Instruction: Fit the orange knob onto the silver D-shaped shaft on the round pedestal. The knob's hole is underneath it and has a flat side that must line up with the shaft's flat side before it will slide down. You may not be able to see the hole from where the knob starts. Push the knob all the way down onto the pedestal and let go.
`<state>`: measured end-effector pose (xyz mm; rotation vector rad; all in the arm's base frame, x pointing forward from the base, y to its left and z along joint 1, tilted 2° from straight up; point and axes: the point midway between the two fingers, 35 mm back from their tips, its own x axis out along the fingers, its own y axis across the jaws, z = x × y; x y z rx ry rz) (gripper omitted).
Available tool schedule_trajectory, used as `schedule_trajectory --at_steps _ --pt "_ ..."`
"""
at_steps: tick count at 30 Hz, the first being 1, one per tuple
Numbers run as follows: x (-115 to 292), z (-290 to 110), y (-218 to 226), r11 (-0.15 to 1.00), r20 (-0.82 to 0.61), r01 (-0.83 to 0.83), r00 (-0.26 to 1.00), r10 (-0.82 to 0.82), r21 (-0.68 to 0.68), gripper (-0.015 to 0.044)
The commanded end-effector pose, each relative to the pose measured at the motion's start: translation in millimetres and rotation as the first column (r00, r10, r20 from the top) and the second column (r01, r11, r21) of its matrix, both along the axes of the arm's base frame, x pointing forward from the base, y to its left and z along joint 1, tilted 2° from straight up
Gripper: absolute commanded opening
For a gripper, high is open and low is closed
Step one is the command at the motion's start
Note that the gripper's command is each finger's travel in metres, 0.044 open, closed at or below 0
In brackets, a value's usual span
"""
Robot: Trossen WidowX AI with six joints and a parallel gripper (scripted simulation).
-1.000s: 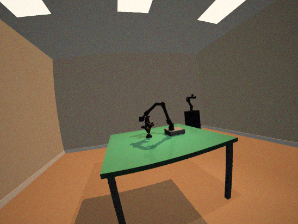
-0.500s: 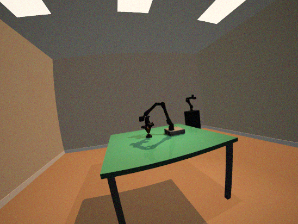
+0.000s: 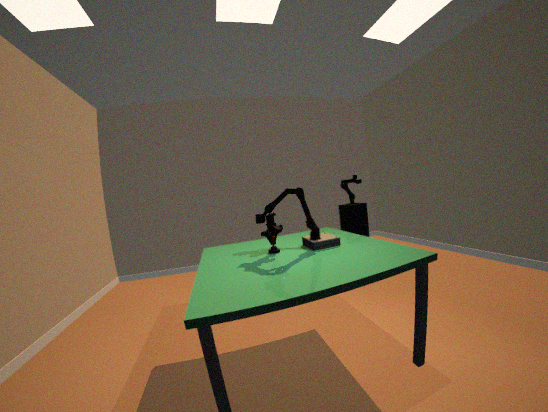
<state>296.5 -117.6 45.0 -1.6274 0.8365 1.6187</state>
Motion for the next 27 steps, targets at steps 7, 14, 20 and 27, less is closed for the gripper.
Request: schedule_trajectory --at_steps 7,14,20,27 --pt "0.8 -1.5 -0.1 1.0 0.003 -0.013 1.0 0.013 -0.001 0.0" --pt "0.4 -2.5 0.2 1.0 0.003 -0.013 1.0 0.013 -0.001 0.0" --pt "0.2 -1.3 0.2 1.0 0.003 -0.013 1.0 0.013 -0.001 0.0" --pt "0.9 3.1 -0.2 0.999 0.003 -0.039 0.999 0.039 -0.001 0.0"
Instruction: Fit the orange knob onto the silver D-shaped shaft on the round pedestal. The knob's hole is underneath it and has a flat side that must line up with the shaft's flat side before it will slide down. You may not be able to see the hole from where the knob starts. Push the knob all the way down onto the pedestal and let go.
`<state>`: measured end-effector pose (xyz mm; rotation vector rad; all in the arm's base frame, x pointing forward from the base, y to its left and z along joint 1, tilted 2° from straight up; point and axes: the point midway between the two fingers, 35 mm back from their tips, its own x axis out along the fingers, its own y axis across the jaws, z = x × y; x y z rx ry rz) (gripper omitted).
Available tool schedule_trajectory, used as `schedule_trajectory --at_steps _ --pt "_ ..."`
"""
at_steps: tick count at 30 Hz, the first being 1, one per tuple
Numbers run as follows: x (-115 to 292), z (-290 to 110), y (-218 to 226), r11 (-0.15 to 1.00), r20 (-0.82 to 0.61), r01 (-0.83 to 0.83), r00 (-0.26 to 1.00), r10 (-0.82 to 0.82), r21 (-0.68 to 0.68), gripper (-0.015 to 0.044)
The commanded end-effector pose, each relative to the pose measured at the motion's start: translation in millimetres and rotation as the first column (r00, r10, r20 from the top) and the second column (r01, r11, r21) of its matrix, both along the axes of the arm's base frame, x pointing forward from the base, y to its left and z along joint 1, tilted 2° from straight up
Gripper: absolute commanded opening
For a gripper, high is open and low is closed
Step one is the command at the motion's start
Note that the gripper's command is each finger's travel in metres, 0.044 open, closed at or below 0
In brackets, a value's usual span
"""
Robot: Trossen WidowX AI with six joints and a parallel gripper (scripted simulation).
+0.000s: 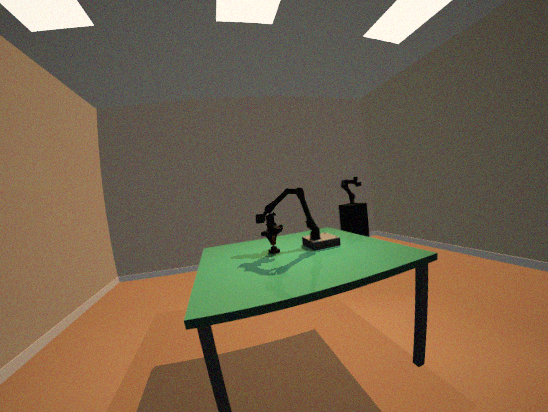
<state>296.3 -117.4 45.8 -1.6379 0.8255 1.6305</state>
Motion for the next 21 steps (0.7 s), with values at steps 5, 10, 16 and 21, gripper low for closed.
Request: schedule_trajectory --at_steps 5,10,16,21 --pt "1.7 1.1 -0.8 0.981 0.007 -0.195 0.981 0.195 -0.005 0.0" --pt "0.8 -1.3 -0.4 0.979 0.007 -0.205 0.979 0.205 -0.005 0.0" --pt "1.0 -2.6 -0.4 0.979 0.007 -0.205 0.979 0.205 -0.005 0.0" --pt "1.0 -2.2 -0.4 0.979 0.007 -0.205 0.979 0.205 -0.005 0.0"
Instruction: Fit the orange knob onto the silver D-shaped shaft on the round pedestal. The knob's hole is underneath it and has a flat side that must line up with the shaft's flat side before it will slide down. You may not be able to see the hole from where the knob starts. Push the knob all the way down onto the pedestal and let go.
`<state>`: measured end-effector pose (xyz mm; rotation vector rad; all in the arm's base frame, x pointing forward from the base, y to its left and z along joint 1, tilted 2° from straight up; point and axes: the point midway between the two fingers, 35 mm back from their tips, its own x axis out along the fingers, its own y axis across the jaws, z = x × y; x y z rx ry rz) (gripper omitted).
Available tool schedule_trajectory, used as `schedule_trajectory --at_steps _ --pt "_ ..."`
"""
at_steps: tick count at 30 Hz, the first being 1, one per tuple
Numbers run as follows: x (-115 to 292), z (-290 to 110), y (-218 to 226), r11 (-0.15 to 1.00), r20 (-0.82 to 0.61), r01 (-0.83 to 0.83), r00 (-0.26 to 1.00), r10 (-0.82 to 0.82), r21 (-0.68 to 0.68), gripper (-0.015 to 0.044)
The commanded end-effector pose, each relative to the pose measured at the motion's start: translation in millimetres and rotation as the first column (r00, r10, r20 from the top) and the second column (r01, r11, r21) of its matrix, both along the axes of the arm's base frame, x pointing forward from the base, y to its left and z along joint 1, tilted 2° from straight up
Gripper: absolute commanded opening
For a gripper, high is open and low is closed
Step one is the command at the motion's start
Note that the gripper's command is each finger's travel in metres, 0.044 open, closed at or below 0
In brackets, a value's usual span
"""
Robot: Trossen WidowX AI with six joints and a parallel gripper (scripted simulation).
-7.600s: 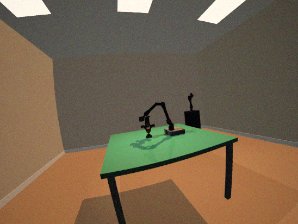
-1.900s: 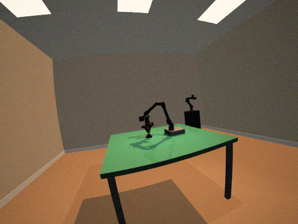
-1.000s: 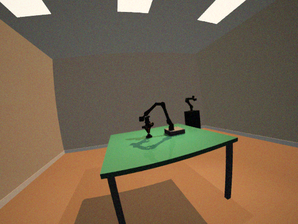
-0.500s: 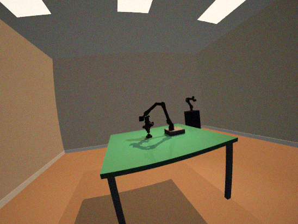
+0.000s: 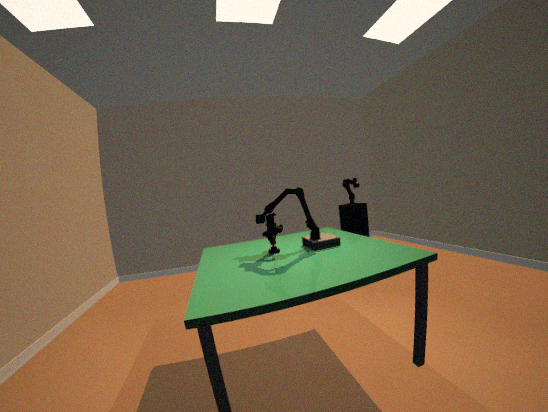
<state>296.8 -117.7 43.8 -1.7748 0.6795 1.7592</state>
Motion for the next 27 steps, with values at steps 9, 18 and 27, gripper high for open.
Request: schedule_trajectory --at_steps 9,18,27 --pt "0.5 -1.1 0.1 1.0 0.002 -0.006 1.0 0.006 0.0 0.0" --pt "0.6 3.2 0.0 1.0 0.002 -0.006 1.0 0.006 0.0 0.0" --pt "0.7 3.0 -0.3 0.979 0.006 -0.203 0.979 0.203 -0.005 0.0"
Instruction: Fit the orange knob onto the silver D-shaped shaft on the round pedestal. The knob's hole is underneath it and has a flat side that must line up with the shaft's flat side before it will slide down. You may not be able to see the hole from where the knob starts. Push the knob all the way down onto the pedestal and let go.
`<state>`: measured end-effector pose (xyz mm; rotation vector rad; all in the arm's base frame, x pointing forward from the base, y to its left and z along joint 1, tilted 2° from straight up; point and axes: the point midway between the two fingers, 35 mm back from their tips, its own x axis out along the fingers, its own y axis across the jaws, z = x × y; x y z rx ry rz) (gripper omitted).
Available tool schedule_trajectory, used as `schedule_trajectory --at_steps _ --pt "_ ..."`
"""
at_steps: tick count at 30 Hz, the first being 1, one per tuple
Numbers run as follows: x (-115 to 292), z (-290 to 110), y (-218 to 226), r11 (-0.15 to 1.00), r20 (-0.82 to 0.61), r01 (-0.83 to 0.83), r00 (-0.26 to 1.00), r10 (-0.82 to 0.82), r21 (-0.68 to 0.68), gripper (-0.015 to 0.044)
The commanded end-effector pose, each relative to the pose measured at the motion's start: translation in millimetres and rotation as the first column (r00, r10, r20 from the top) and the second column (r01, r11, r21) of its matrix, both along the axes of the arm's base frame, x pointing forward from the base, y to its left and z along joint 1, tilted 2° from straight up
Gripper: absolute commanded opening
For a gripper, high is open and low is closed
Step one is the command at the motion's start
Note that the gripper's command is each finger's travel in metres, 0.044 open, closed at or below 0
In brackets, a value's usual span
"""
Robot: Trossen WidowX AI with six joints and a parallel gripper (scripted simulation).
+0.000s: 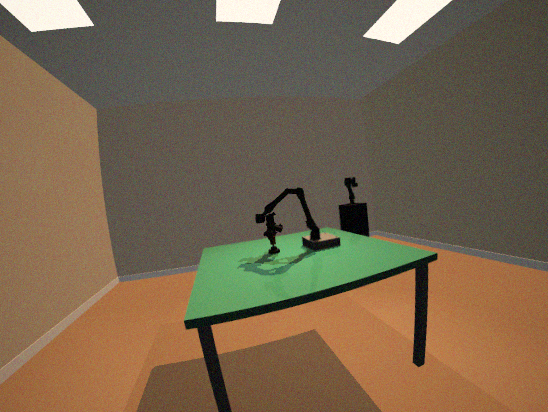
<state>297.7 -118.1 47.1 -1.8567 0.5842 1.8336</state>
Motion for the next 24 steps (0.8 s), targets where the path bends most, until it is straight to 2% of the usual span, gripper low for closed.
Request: schedule_trajectory --at_steps 1,24 --pt "-0.4 -1.0 0.2 0.996 0.002 -0.093 0.996 0.093 -0.001 0.0" --pt "-0.5 -4.5 0.6 0.996 0.002 -0.093 0.996 0.093 -0.001 0.0"
